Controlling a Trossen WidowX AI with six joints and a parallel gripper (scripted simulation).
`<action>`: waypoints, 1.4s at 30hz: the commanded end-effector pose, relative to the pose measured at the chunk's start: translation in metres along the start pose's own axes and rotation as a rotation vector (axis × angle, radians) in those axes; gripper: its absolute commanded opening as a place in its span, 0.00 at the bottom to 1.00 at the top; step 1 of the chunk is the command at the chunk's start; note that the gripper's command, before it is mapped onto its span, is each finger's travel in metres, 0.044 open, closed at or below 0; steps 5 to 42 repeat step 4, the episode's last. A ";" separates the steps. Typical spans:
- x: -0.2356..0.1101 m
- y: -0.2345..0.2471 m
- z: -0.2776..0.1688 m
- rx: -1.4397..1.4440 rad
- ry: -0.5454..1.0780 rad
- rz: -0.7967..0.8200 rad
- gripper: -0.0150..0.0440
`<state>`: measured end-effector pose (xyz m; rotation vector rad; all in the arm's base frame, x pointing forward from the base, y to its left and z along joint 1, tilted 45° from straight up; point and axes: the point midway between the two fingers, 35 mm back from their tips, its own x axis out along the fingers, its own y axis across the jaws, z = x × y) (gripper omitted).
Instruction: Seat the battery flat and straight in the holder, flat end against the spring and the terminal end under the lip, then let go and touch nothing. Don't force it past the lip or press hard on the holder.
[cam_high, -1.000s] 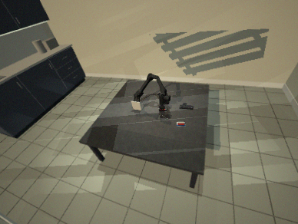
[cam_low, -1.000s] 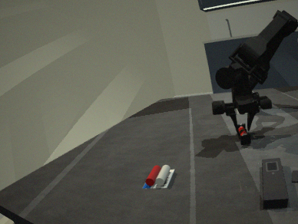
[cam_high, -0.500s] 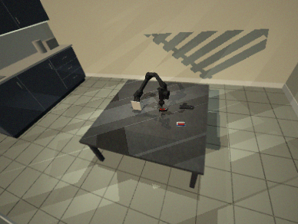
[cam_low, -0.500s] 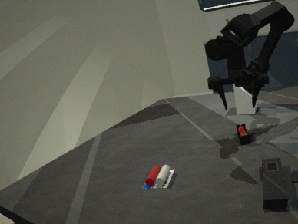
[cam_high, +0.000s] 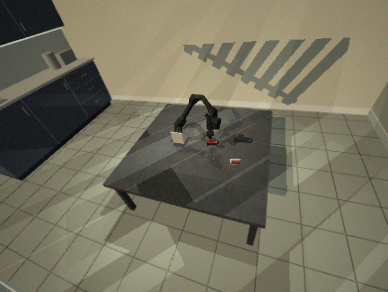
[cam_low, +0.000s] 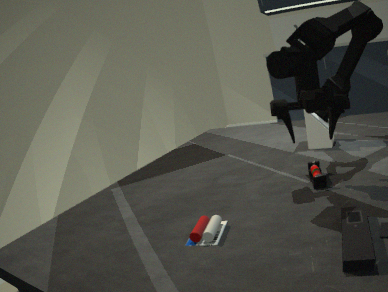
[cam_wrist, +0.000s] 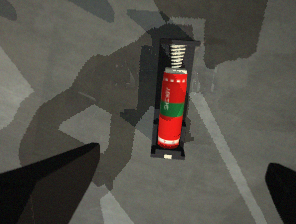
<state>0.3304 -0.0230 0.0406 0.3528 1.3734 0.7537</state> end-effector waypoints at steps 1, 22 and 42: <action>-0.001 0.000 0.000 -0.006 0.001 -0.003 1.00; -0.001 0.000 0.000 -0.006 0.001 -0.003 1.00; -0.001 0.000 0.000 -0.006 0.001 -0.003 1.00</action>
